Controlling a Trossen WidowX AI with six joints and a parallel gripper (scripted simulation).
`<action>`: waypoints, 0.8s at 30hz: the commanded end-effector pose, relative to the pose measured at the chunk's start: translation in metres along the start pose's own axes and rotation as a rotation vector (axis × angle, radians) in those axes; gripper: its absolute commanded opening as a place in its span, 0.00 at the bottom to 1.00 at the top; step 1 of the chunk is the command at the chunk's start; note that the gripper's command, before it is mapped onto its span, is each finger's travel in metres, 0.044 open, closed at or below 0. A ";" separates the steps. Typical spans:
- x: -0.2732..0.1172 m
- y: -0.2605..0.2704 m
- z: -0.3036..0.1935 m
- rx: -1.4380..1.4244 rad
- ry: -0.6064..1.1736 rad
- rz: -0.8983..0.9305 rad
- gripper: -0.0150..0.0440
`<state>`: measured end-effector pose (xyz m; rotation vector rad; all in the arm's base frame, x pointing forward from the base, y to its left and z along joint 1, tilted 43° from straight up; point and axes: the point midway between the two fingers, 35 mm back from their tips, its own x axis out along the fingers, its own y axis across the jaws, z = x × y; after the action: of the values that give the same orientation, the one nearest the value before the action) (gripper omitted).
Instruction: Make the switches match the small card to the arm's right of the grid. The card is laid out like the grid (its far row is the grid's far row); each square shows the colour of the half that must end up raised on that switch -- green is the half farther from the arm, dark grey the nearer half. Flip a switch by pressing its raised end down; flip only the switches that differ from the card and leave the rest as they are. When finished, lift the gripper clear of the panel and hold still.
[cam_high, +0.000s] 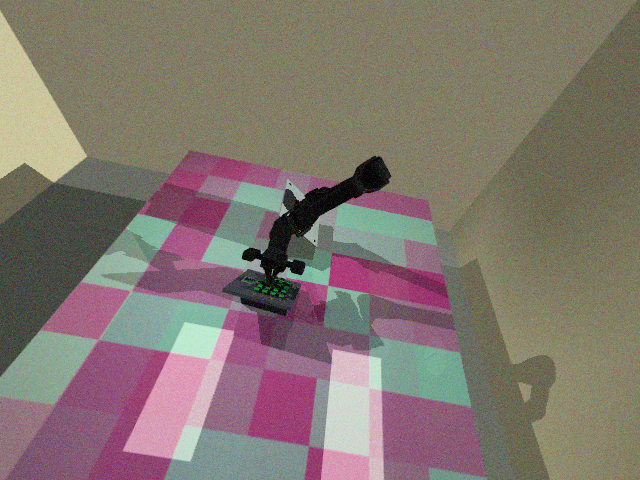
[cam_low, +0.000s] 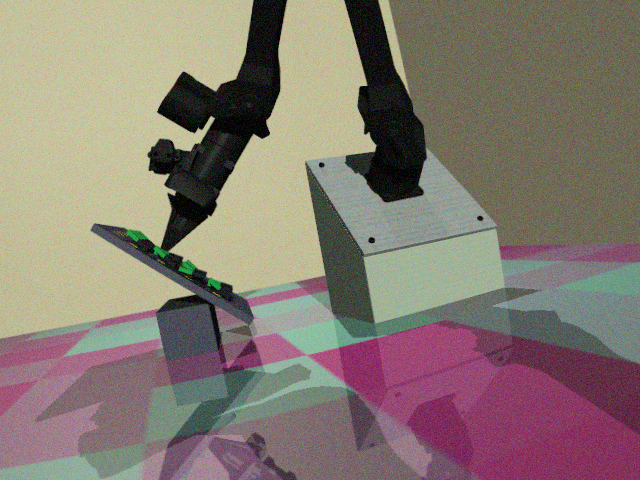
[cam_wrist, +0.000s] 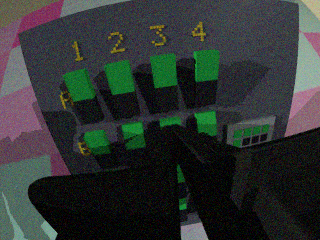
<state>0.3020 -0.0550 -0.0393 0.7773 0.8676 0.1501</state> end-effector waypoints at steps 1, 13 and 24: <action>0.001 0.000 0.000 0.005 0.001 -0.003 0.25; -0.057 -0.001 -0.001 0.004 -0.020 -0.006 0.25; -0.062 0.024 -0.041 0.007 -0.023 -0.005 0.25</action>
<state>0.2495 -0.0616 0.0021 0.7734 0.8389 0.1331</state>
